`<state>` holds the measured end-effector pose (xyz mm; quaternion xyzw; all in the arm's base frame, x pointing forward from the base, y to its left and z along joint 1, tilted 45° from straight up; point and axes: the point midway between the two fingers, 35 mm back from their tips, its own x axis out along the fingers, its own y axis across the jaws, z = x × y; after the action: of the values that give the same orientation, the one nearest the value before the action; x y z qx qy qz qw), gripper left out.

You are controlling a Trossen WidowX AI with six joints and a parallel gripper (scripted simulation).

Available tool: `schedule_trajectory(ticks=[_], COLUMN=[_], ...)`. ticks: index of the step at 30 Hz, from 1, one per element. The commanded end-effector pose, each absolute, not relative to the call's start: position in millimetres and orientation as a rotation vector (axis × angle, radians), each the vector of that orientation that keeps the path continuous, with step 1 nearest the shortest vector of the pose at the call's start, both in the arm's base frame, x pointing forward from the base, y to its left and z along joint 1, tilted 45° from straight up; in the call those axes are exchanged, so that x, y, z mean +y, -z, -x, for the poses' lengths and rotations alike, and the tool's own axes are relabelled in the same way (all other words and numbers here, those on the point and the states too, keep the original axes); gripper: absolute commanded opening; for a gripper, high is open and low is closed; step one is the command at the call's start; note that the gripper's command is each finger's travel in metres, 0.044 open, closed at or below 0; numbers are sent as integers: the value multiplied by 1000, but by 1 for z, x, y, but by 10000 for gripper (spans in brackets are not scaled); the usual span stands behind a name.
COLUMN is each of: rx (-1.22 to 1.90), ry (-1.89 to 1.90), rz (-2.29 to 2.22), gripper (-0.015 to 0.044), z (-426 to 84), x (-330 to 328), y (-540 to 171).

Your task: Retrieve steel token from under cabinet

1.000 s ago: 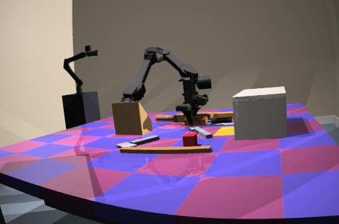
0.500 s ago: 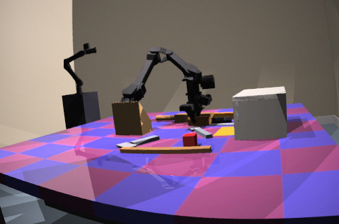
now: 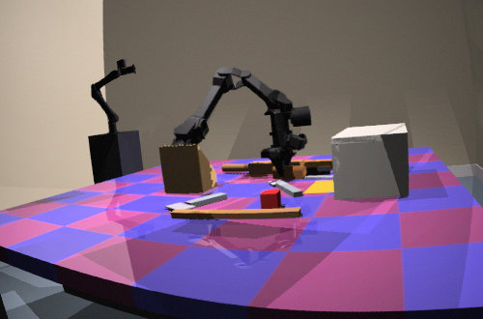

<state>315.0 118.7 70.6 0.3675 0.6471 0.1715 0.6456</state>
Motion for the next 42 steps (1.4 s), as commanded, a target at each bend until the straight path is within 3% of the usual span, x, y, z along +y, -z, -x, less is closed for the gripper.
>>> schedule_trajectory(ticks=[1,42], rx=[1471,1469], ry=[-395,-396], rz=[-836,-834], gripper=[0,0], z=[-321,-365], x=[117,106], y=[-70,-67])
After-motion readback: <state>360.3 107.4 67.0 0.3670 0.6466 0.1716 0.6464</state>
